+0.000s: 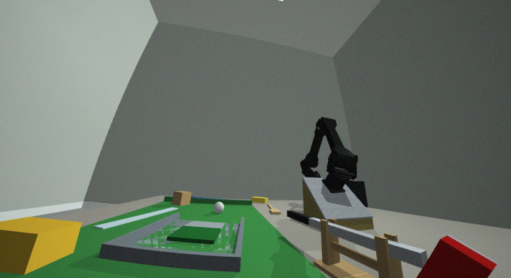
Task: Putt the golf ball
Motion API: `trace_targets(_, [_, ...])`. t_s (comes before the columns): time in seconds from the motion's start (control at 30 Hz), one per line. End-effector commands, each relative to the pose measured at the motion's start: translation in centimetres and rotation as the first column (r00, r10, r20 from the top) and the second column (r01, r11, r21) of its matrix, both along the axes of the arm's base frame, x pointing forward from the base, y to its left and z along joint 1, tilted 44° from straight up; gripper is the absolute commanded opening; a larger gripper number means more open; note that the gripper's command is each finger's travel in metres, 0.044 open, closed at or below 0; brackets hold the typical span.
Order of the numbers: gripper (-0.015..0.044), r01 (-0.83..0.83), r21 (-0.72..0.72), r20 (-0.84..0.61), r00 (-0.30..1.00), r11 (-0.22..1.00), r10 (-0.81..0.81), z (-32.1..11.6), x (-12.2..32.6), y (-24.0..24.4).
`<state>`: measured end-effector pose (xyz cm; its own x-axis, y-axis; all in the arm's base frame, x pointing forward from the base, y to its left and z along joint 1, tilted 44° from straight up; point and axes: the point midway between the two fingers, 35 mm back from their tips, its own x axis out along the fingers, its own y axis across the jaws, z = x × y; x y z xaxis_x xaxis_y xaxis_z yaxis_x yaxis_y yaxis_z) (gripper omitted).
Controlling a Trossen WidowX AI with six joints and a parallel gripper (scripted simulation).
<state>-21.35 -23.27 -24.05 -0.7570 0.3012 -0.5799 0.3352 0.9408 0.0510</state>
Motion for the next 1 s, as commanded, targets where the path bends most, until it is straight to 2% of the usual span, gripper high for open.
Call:
trace_targets(0.0, [0.0426, -0.006, -0.001, 0.007, 1.0, 1.0, 0.006, 0.0, 0.2, -0.2])
trace_targets(0.23, [0.044, -0.247, -0.034, 0.262, 0.933, 0.968, 0.247, 2.1, 8.4, -6.0])
trace_targets(0.5, [0.044, -0.518, -0.095, 0.554, 0.682, 0.85, 0.477, 6.0, 21.3, -8.2])
trace_targets(0.73, [0.044, -0.699, -0.161, 0.753, 0.369, 0.697, 0.544, 10.4, 32.5, -5.0])
trace_targets(0.97, [0.044, -0.815, -0.234, 0.883, 0.05, 0.529, 0.467, 15.6, 41.2, 2.1])
